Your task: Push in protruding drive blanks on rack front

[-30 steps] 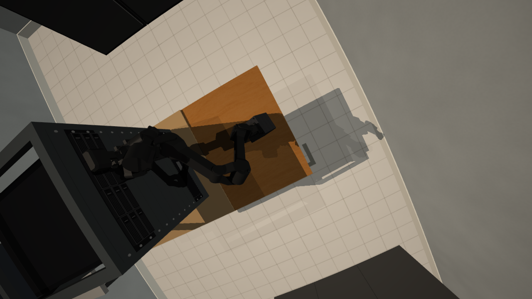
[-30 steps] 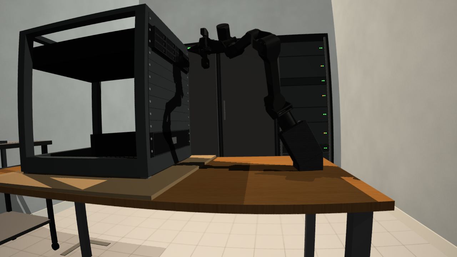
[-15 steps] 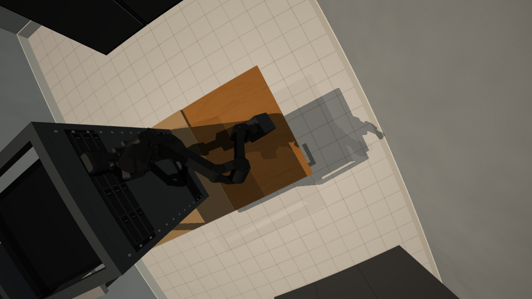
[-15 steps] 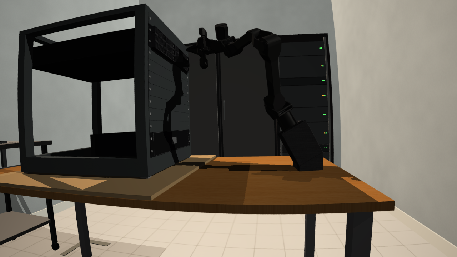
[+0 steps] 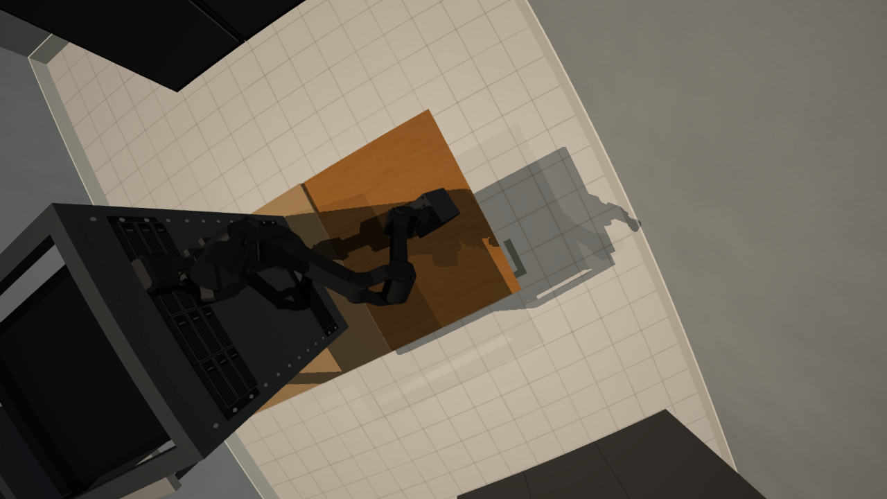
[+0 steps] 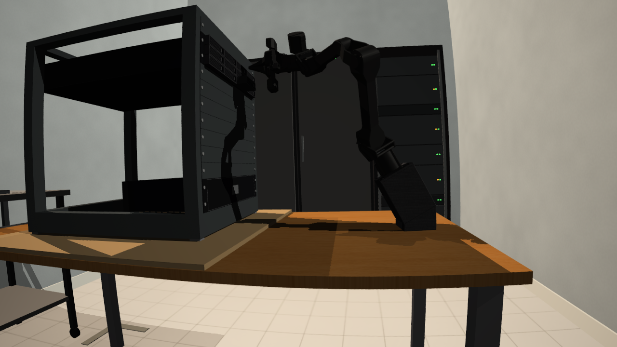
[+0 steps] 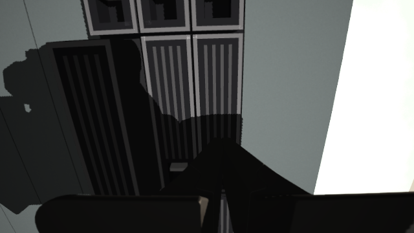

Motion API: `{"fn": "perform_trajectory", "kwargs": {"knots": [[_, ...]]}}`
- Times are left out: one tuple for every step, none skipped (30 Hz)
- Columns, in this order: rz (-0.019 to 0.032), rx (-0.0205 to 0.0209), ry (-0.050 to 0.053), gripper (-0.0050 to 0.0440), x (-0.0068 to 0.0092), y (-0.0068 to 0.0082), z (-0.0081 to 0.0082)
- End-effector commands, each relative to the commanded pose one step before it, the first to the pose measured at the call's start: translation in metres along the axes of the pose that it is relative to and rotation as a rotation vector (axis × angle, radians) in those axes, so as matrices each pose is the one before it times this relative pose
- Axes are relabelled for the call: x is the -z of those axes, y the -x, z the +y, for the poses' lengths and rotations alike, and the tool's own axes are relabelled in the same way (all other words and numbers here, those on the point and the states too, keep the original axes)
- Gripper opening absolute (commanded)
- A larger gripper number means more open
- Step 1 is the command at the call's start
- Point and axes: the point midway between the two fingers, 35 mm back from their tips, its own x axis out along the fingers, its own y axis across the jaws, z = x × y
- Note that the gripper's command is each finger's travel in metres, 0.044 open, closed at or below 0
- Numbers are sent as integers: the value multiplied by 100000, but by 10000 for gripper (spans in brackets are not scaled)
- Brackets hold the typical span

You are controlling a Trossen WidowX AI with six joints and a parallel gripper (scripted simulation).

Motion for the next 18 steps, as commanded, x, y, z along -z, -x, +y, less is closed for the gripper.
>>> {"fn": "perform_trajectory", "kwargs": {"knots": [[-673,1122,1660,-50,-394,-514,-727],[0,0,0,-50,0,0,0],[0,0,0,-50,0,0,0],[0,0,0,-50,0,0,0],[0,0,0,-50,0,0,0],[0,0,0,-50,0,0,0],[0,0,0,-50,0,0,0],[0,0,0,-50,0,0,0],[0,0,0,-50,0,0,0],[0,1,0,-50,0,-11,-1],[-1,3,-1,-50,-1,-63,-4],[0,1,0,-50,-2,-130,-7],[0,-2,1,-50,-3,-184,-10],[0,1,0,-50,-3,-207,-11],[0,1,0,-50,-3,-190,-11],[0,-1,0,-50,-2,-137,-7],[0,-2,1,-50,-1,-67,-3],[0,-1,0,-50,0,-12,-1]]}}
